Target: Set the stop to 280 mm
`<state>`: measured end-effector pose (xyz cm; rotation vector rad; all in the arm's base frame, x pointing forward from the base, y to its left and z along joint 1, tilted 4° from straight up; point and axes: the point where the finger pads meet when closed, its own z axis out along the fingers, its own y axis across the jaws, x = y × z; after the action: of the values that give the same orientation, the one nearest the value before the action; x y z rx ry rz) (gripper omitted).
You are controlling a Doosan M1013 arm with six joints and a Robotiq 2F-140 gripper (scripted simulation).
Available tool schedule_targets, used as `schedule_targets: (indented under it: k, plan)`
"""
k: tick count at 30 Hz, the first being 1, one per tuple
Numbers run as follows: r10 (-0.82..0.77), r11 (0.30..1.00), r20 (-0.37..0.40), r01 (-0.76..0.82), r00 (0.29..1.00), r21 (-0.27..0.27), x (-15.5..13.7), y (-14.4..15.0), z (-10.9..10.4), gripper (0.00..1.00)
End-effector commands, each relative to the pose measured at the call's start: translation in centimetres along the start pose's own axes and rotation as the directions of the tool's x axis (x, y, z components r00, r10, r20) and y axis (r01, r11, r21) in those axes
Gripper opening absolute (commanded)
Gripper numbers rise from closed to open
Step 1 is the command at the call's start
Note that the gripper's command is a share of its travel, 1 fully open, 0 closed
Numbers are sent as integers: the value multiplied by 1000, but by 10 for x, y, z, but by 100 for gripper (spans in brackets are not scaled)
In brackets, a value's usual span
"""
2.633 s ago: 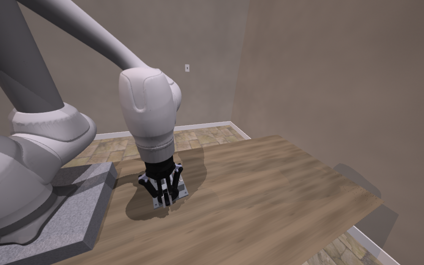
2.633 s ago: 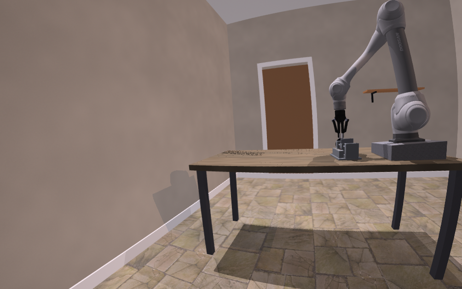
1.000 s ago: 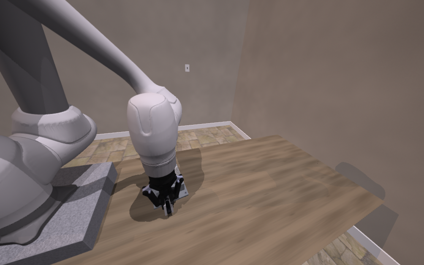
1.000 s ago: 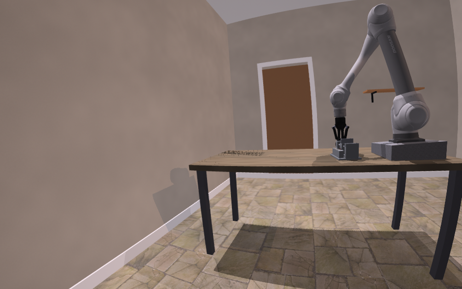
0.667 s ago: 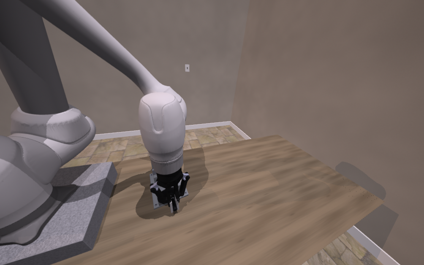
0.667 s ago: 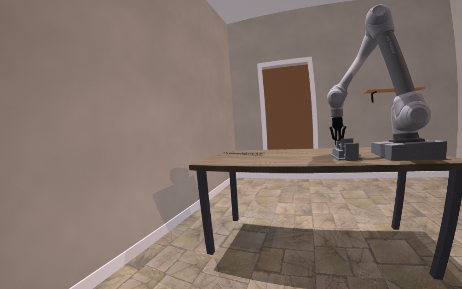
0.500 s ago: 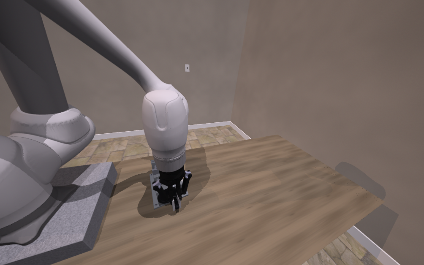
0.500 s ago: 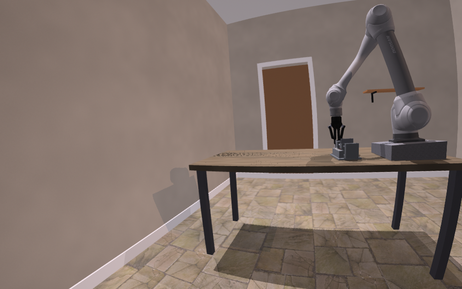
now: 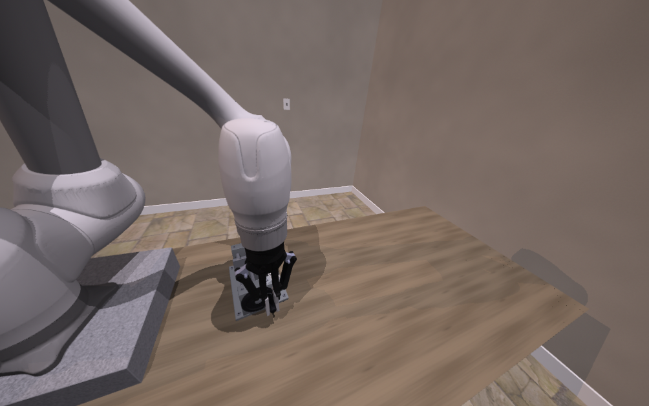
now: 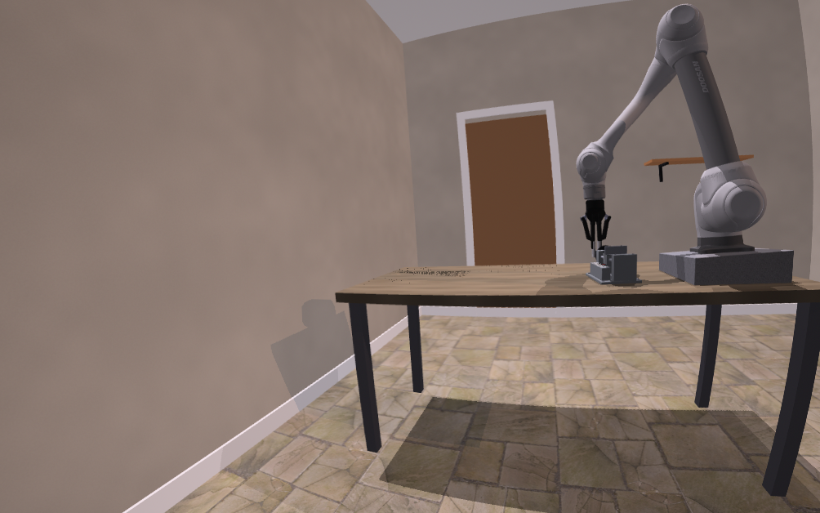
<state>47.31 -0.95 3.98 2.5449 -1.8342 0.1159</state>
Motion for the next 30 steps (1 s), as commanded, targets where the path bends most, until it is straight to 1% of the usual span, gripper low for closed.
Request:
schedule_targets:
  k: [1, 11, 20, 25, 30]
  plan:
    - [0, 1000, 0, 0, 1000, 0, 0, 2, -5, 4]
    - [0, 1000, 0, 0, 1000, 0, 0, 13, -16, 4]
    - [0, 1000, 0, 0, 1000, 0, 0, 26, -19, 4]
    - [0, 1000, 0, 0, 1000, 0, 0, 39, -16, 4]
    - [0, 1000, 0, 0, 1000, 0, 0, 50, -8, 4]
